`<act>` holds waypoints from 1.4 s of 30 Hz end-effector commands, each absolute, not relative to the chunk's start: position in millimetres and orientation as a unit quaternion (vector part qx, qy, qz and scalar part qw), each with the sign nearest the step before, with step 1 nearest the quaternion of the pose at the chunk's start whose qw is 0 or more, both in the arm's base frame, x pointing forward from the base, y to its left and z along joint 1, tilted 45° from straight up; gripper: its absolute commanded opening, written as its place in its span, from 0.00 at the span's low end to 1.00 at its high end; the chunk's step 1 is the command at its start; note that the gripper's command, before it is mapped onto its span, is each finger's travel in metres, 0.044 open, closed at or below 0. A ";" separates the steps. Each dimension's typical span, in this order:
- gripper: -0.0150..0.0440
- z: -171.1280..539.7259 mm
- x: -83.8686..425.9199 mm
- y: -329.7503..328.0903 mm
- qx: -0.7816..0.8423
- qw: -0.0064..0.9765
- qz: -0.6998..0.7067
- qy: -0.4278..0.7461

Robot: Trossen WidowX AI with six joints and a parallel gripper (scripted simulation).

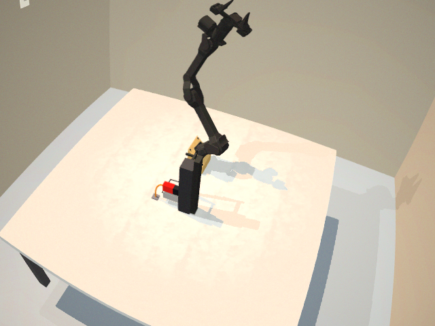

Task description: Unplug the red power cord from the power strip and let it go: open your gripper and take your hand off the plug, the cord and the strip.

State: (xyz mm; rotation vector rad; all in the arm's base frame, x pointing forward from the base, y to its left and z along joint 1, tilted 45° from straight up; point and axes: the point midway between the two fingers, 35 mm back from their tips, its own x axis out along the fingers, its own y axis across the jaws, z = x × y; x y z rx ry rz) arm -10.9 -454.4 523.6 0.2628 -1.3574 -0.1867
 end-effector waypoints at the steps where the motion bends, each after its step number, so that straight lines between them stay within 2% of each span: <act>1: 0.89 524.4 -11.4 -453.6 0.120 0.766 -0.085 -0.625; 9: 0.53 574.9 -42.9 -386.9 0.066 0.762 -0.033 -0.643; 18: 0.53 633.3 -67.0 -270.9 -0.016 0.766 0.055 -0.641; 26: 0.53 666.4 -58.6 -146.4 -0.091 0.782 0.147 -0.599; 34: 0.53 671.2 -16.6 -26.3 -0.151 0.810 0.235 -0.515; 42: 0.53 646.2 58.2 75.3 -0.195 0.852 0.294 -0.387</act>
